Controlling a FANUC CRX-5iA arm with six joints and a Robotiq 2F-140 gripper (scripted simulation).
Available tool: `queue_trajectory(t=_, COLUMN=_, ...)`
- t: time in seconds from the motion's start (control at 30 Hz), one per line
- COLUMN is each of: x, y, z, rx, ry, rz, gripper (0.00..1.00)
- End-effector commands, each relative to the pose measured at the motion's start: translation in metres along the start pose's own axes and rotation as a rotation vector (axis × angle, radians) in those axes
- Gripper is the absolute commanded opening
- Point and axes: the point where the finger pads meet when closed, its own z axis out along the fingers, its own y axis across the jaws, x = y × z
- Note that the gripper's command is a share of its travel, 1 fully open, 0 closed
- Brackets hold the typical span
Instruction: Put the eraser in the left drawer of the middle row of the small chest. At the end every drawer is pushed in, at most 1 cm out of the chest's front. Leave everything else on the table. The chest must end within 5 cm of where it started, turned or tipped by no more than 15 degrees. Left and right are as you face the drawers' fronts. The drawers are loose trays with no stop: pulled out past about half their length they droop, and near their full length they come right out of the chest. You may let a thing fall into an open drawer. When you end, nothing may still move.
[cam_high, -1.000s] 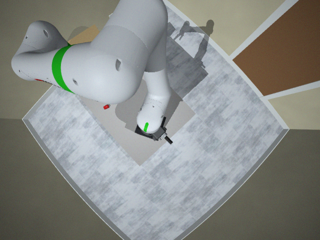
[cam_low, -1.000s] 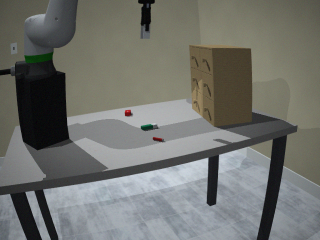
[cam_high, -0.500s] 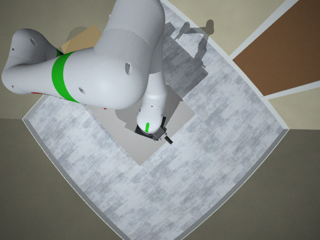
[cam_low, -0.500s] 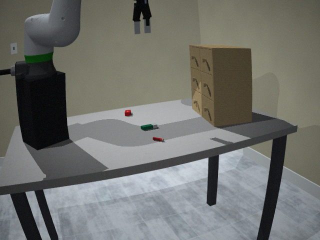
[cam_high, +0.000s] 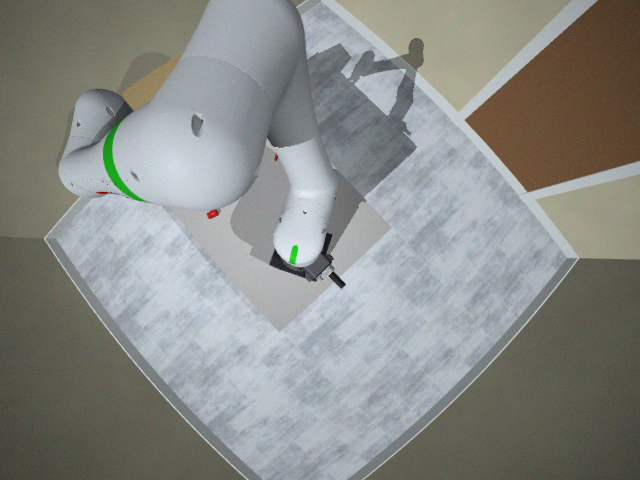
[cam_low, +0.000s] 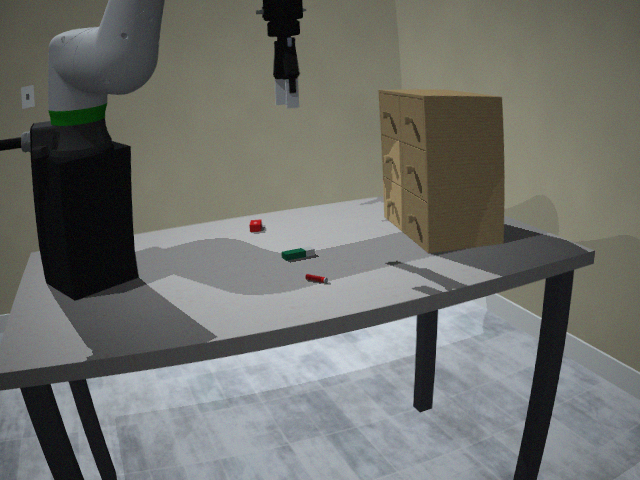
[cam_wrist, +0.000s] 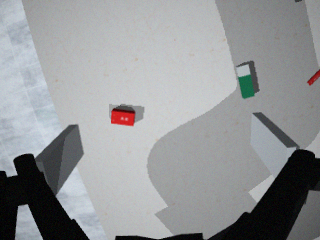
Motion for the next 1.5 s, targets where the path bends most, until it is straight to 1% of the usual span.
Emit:
queue_trajectory(t=0.0, x=0.002, y=-0.001, z=0.022, rx=0.001, ry=0.007, rz=0.032, gripper=1.0)
queue_trajectory(t=0.37, x=0.004, y=0.0, z=0.024, rx=0.0, ry=0.026, rz=0.033, gripper=1.0)
queue_trajectory(t=0.53, x=0.007, y=0.0, z=0.026, rx=0.0, ry=0.059, rz=0.032, gripper=1.0)
queue_trajectory(t=0.7, x=0.012, y=0.0, z=0.031, rx=-0.002, ry=0.115, rz=0.033, gripper=1.0)
queue_trajectory(t=0.87, x=0.018, y=0.0, z=0.037, rx=-0.003, ry=0.189, rz=0.033, gripper=1.0)
queue_trajectory(t=0.93, x=0.018, y=0.0, z=0.037, rx=-0.003, ry=0.189, rz=0.033, gripper=1.0)
queue_trajectory(t=1.27, x=0.031, y=0.001, z=0.049, rx=-0.006, ry=0.338, rz=0.033, gripper=1.0)
queue_trajectory(t=1.43, x=0.036, y=0.0, z=0.054, rx=-0.006, ry=0.399, rz=0.032, gripper=1.0)
queue_trajectory(t=1.47, x=0.036, y=0.0, z=0.054, rx=-0.006, ry=0.399, rz=0.032, gripper=1.0)
